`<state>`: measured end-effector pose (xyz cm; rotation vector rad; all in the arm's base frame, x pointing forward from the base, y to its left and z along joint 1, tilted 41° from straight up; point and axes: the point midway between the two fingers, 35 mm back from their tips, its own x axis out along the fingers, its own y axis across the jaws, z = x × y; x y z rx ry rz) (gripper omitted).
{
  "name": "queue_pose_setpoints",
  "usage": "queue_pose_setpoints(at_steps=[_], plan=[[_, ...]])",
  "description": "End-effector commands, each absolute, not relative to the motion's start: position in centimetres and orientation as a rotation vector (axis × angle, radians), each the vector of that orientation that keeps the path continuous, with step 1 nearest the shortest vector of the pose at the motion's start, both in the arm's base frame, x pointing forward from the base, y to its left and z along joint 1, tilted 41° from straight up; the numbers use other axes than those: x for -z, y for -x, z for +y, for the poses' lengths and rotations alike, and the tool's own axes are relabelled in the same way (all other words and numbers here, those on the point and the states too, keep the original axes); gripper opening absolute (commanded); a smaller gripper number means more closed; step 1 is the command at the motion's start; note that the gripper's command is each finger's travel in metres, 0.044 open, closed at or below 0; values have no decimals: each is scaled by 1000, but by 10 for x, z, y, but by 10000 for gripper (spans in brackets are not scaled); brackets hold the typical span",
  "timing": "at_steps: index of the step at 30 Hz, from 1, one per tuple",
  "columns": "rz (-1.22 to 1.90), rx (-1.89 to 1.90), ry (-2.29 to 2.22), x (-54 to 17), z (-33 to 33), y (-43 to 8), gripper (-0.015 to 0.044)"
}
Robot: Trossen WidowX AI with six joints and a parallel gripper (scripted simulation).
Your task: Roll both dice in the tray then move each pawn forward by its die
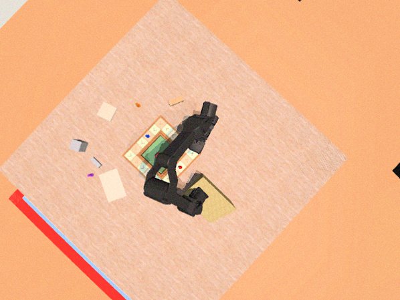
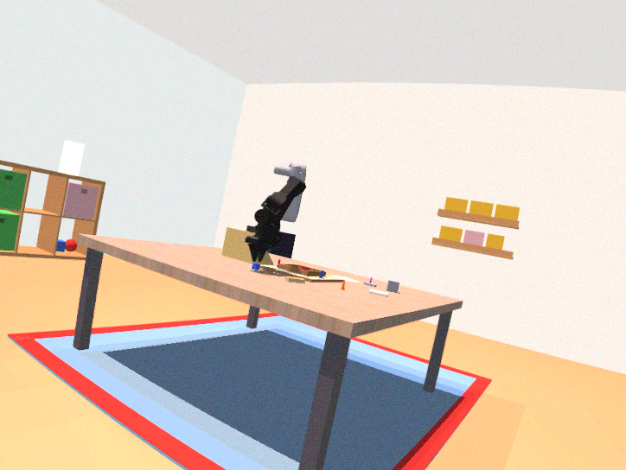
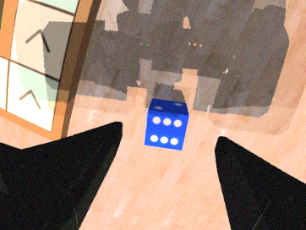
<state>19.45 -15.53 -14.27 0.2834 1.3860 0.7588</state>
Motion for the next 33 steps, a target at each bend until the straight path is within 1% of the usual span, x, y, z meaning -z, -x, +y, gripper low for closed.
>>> queue_pose_setpoints(at_steps=[1, 13, 19, 26, 29, 33], plan=[[1386, -761, -294, 148, -149, -193, 275], [1385, -761, -295, 161, -139, -193, 275], [1385, -761, -295, 161, -139, -193, 118], [1385, -761, -295, 161, -139, -193, 71], [1385, -761, -295, 158, -142, -193, 0], [1386, -760, -294, 140, -160, -197, 0]])
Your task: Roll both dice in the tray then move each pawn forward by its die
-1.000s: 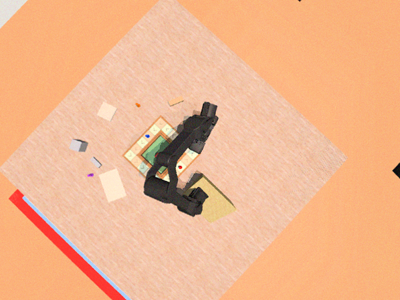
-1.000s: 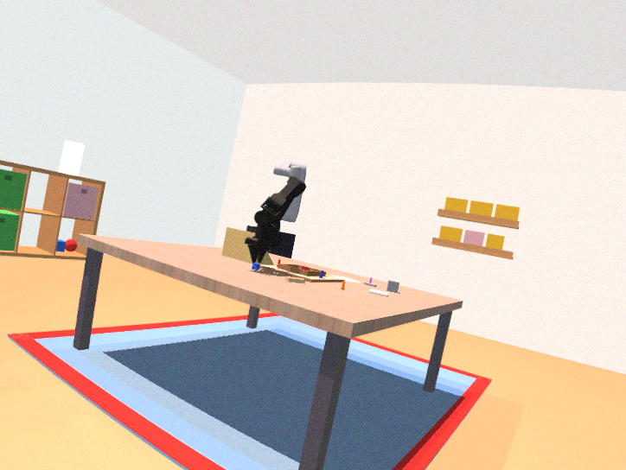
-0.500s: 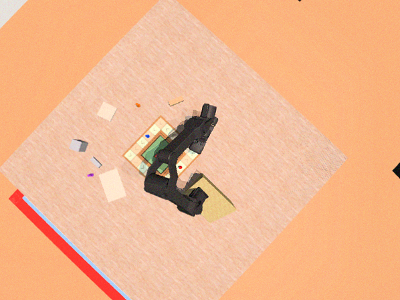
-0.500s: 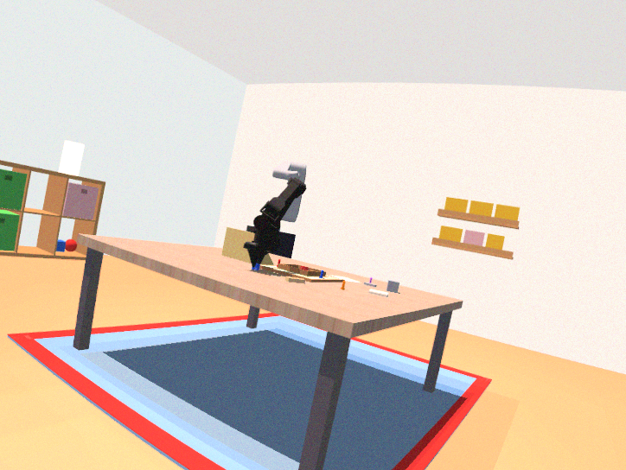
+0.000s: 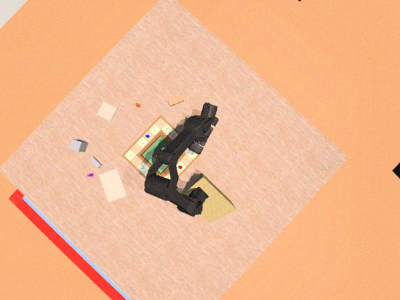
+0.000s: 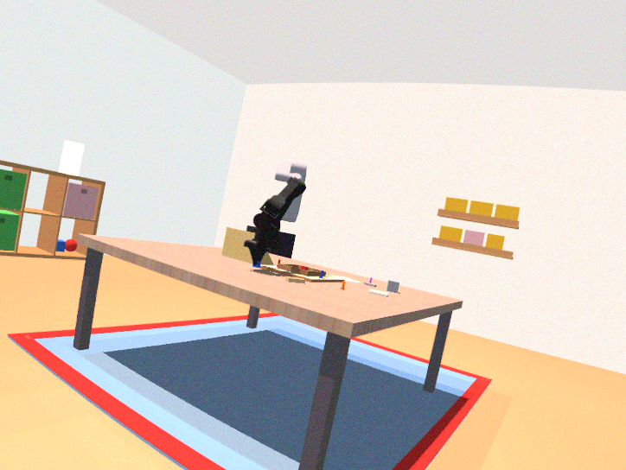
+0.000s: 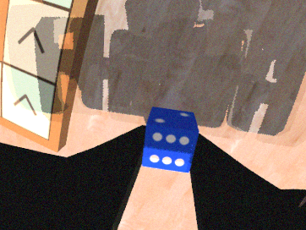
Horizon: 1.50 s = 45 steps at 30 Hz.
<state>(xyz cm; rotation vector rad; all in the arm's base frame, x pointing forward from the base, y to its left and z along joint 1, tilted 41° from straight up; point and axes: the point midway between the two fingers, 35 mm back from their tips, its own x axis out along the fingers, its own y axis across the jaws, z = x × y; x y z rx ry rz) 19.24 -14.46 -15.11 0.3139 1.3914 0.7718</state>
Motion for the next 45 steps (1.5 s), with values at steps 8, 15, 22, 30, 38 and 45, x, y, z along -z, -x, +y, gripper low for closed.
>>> queue_pose_setpoints(at_steps=[8, 15, 22, 30, 38, 45], plan=[[1385, -758, -290, 97, -195, -201, 0], [1388, -759, -294, 65, -216, -199, 0], [1440, -670, -389, 58, -206, -206, 0], [1520, -505, -560, 46, -188, -217, 0], [1585, -335, -728, 35, -169, -229, 0], [1628, -187, -867, 28, -155, -244, 0]])
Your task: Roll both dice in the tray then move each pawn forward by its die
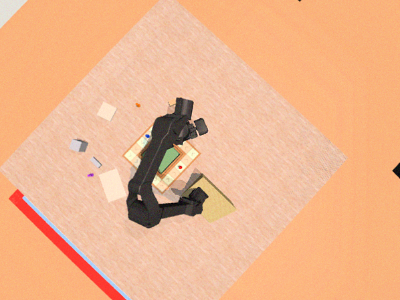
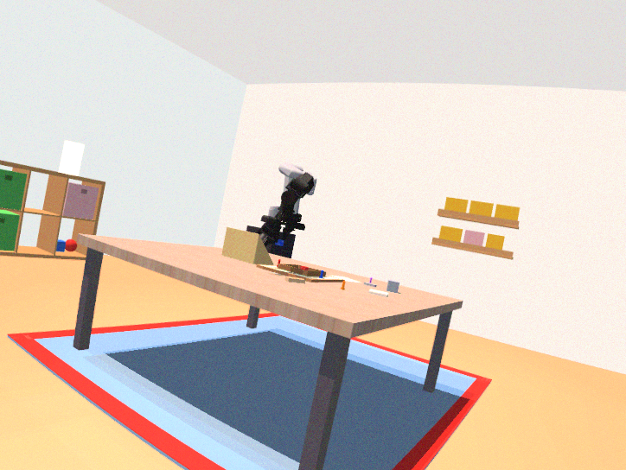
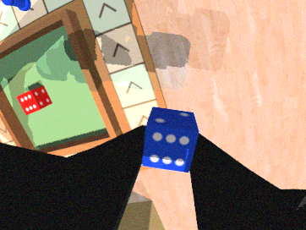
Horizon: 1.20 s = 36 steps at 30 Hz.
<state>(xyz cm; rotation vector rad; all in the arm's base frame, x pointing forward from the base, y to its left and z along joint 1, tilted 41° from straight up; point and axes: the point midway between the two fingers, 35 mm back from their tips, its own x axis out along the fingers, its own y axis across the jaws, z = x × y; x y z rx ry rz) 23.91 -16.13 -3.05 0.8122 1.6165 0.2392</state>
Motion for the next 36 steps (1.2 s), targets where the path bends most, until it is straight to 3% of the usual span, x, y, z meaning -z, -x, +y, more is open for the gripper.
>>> queue_pose_setpoints(at_steps=[1, 31, 36], plan=[[1634, -165, -886, 27, -153, -246, 0], [1716, 497, -1473, -8, -76, -297, 0], [1717, 571, -1534, -12, -68, -280, 0]])
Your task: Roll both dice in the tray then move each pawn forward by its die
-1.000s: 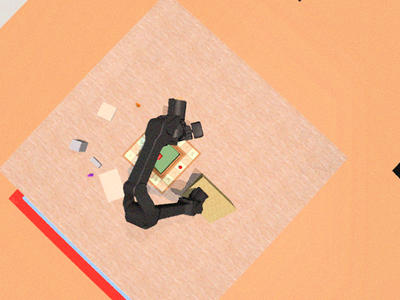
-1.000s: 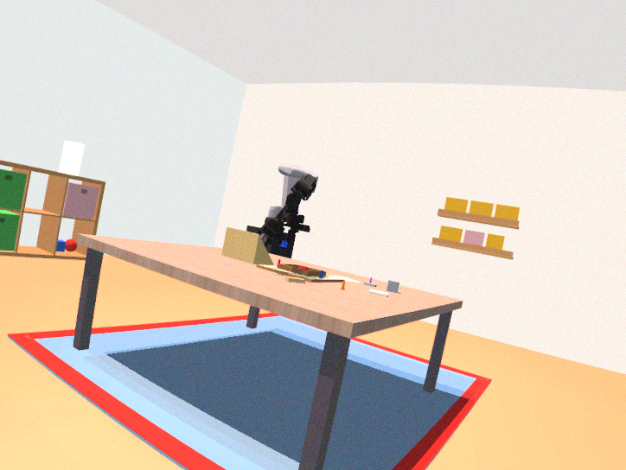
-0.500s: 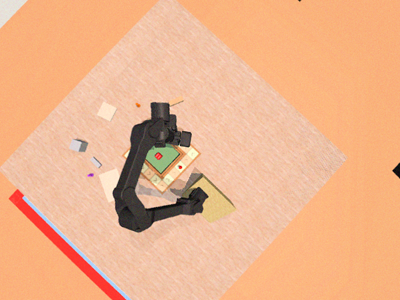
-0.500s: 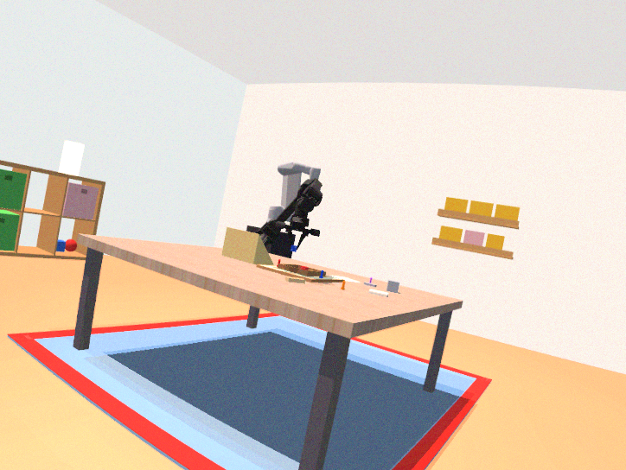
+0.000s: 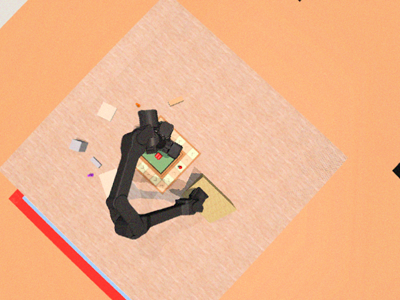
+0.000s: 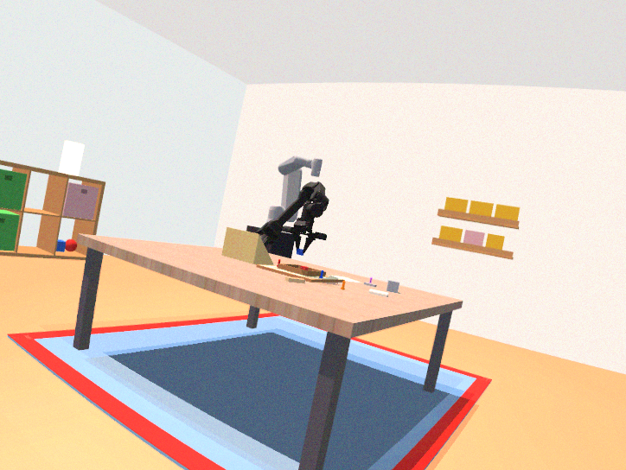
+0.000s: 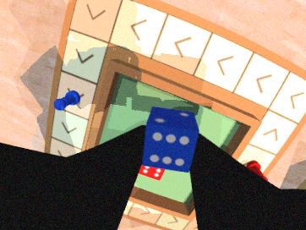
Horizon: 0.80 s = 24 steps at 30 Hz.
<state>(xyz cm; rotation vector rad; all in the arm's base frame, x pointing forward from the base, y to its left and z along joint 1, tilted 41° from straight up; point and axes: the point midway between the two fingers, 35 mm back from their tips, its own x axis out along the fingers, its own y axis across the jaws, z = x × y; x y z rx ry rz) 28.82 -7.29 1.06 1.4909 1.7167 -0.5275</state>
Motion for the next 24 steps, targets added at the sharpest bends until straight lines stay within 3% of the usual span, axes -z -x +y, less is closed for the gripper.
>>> queue_pose_setpoints(at_steps=[1, 15, 24], plan=[[1717, 586, -1546, -13, -67, -277, 0], [1713, 751, -1666, -18, -48, -240, 0], [1620, 963, -1422, -10, -44, -234, 0]])
